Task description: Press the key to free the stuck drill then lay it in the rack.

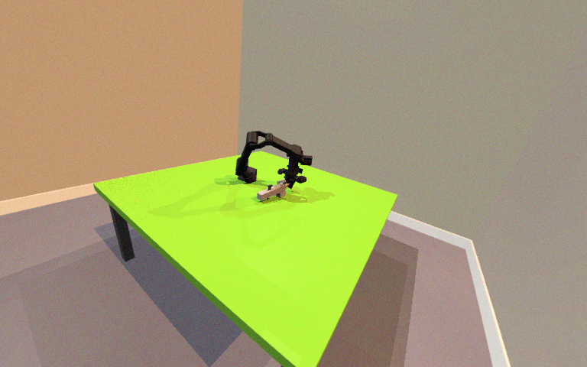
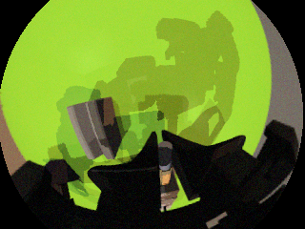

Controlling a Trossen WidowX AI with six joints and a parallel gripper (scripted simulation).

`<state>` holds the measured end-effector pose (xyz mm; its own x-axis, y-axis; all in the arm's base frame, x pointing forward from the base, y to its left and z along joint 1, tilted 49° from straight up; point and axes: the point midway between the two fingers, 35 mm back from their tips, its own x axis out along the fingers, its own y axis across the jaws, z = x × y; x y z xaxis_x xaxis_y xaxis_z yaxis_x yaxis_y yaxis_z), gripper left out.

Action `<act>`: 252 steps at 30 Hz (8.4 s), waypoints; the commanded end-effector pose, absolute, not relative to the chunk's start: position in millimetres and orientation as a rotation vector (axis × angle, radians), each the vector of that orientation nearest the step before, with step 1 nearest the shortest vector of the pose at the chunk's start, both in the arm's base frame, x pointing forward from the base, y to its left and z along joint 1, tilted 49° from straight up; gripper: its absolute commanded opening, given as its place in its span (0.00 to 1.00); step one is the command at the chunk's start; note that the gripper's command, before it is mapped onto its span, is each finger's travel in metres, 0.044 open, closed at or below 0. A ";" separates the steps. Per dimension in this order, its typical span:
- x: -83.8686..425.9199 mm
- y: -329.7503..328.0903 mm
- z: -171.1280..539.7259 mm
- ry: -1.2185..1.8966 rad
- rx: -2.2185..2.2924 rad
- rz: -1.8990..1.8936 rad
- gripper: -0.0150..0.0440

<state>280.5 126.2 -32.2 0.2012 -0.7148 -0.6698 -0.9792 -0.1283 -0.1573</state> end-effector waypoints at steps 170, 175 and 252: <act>280.6 155.4 -61.3 1.574 -1.901 0.598 0.25; 280.6 160.1 -65.5 1.573 -1.900 0.598 0.25; 267.9 181.8 -55.0 1.573 -1.899 0.600 0.25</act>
<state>267.5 179.5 -57.0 0.1979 -0.7160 -0.6695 -0.9800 -0.1297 -0.1510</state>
